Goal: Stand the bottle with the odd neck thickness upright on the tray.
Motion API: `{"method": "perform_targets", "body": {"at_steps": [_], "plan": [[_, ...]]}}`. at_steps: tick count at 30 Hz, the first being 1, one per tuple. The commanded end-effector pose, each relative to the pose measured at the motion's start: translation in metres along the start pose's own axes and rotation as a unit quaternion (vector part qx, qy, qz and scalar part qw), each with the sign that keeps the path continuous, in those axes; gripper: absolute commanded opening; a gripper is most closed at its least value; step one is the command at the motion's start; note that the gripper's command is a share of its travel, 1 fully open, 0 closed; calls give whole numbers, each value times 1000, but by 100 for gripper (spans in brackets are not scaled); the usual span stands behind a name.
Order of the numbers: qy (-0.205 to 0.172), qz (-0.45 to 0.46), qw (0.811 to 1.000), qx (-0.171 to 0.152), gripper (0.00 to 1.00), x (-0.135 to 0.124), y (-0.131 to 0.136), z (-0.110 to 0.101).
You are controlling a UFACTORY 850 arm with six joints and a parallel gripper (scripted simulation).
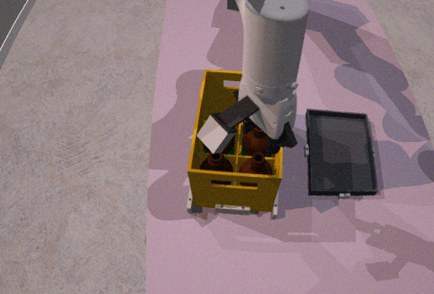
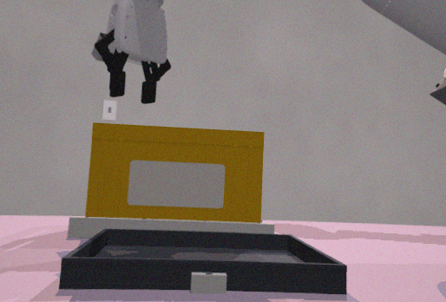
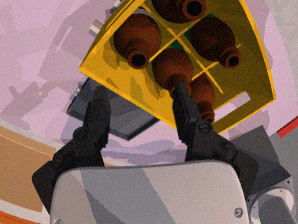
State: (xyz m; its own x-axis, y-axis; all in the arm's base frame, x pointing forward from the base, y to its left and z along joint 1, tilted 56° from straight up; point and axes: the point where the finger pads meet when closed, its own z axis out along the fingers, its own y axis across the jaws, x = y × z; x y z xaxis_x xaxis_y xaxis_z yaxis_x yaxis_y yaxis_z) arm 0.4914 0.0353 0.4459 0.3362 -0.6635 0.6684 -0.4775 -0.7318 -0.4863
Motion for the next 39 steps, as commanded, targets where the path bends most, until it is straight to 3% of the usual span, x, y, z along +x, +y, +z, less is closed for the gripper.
{"method": "perform_targets", "body": {"at_steps": [1,39], "plan": [[0,0,1000,0,65,0,0,2],[0,0,1000,0,65,1,-1,39]]}}
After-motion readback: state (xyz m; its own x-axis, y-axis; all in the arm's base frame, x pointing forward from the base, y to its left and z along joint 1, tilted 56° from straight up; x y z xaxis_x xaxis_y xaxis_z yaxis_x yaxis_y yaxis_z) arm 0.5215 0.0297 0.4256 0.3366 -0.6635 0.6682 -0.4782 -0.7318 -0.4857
